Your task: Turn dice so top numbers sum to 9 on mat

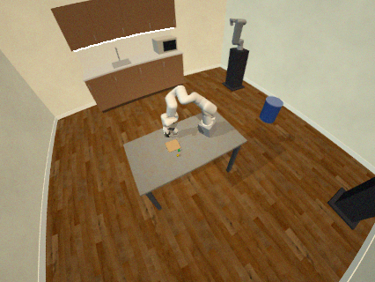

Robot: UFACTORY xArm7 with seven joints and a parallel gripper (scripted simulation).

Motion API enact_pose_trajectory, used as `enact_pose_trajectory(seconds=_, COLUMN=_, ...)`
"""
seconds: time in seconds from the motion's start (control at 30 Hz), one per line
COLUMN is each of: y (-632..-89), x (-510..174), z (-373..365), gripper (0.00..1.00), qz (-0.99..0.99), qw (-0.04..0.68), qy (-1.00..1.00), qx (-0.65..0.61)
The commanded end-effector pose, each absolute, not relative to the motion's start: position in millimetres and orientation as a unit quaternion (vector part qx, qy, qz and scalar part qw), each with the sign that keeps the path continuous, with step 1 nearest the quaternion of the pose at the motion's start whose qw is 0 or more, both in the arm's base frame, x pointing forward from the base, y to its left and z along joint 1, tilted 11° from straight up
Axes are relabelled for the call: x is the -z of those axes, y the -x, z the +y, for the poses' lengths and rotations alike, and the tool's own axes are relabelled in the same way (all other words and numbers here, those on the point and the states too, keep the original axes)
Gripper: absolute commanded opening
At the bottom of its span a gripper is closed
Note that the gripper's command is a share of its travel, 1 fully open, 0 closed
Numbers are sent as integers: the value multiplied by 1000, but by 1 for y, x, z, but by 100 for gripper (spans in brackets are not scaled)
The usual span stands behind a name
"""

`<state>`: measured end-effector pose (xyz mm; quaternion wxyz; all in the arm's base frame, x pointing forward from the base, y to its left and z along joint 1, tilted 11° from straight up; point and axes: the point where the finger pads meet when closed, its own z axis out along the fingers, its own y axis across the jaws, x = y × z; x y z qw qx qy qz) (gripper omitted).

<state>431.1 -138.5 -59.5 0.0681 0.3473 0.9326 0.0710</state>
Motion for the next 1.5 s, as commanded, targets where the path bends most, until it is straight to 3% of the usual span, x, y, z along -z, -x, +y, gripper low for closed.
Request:
enact_pose_trajectory(seconds=0.0, y=-432, x=58, z=-139, gripper=36, qz=932, qw=70, qy=-348, qx=-71)
enact_pose_trajectory(seconds=1.47, y=-436, x=82, z=-137, gripper=36, qz=932, qw=70, qy=-348, qx=-71)
